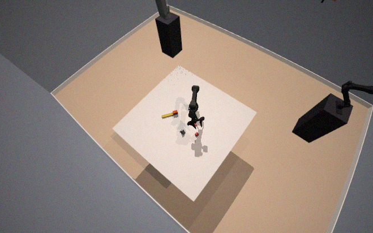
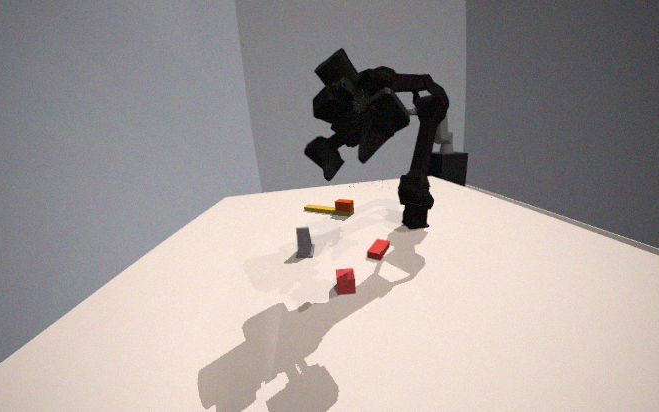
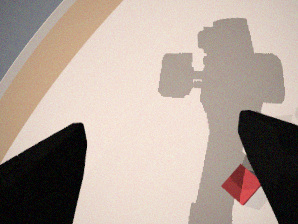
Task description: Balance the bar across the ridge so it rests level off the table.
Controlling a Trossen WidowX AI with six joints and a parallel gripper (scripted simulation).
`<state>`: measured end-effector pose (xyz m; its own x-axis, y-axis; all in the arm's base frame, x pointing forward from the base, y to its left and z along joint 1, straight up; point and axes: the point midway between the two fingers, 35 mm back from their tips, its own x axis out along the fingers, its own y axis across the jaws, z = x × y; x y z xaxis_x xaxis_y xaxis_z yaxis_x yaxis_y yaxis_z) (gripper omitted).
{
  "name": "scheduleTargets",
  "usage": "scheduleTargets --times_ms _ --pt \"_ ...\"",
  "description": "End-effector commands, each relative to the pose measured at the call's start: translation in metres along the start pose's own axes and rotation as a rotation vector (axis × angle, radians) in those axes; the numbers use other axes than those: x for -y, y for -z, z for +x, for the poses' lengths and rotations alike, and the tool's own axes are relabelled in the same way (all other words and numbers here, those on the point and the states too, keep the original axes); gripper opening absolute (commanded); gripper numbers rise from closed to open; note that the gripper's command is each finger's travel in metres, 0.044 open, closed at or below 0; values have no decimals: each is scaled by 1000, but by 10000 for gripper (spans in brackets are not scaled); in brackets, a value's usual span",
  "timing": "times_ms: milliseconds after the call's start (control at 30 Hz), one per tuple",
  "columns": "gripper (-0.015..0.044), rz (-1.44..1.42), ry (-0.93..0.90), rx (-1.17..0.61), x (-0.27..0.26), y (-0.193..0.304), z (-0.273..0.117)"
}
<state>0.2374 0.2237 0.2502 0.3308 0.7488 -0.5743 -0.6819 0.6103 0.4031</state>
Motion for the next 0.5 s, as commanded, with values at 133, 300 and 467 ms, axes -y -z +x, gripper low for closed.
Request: scheduleTargets --times_ms 133,300,467 --pt "315 79 130 -11 43 -7 -8" --pt "315 141 214 -25 72 -8 -16" --pt "315 204 296 -41 101 -6 -25"
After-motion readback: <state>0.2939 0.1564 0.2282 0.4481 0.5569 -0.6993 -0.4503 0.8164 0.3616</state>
